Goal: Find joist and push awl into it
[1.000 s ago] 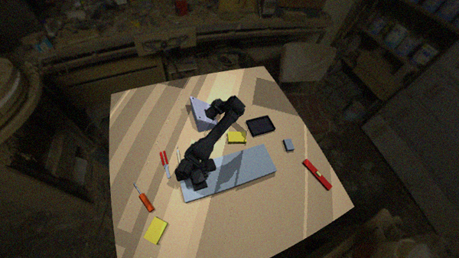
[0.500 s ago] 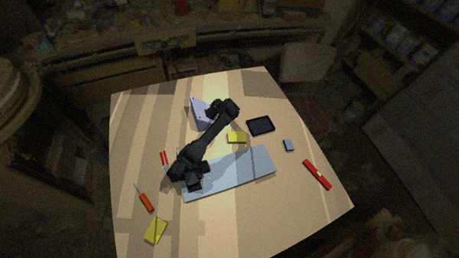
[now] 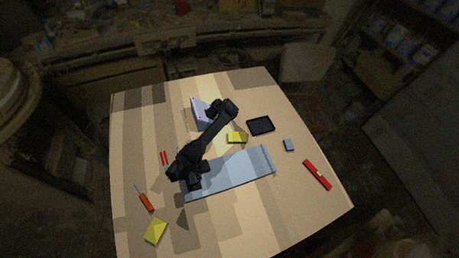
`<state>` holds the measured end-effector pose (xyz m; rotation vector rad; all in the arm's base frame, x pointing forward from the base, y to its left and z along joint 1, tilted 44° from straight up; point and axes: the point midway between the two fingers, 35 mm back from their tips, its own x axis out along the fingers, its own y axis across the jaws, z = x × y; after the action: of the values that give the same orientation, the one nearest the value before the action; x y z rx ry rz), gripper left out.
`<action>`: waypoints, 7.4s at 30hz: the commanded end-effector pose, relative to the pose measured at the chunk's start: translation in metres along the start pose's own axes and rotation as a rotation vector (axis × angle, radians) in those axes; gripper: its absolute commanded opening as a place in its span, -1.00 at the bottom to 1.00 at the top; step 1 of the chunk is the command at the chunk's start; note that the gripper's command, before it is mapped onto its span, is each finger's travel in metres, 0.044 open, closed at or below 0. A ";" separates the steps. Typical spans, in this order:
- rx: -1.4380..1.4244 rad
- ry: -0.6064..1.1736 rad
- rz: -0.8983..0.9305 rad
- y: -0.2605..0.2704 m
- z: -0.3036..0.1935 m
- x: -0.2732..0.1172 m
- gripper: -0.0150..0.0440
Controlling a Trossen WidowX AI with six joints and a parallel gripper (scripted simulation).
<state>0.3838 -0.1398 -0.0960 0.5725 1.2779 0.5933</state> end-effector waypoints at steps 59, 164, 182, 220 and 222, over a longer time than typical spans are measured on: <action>-0.617 0.016 0.063 0.269 0.045 -0.085 -0.49; -1.520 0.003 0.421 0.509 -0.210 -0.052 -0.49; -1.515 -0.009 0.427 0.512 -0.217 -0.032 -0.49; -1.522 0.000 0.423 0.511 -0.217 -0.026 0.93; -1.526 0.010 0.417 0.509 -0.211 -0.041 1.00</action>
<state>0.1192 0.2225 0.2281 -0.4658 0.4138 1.6568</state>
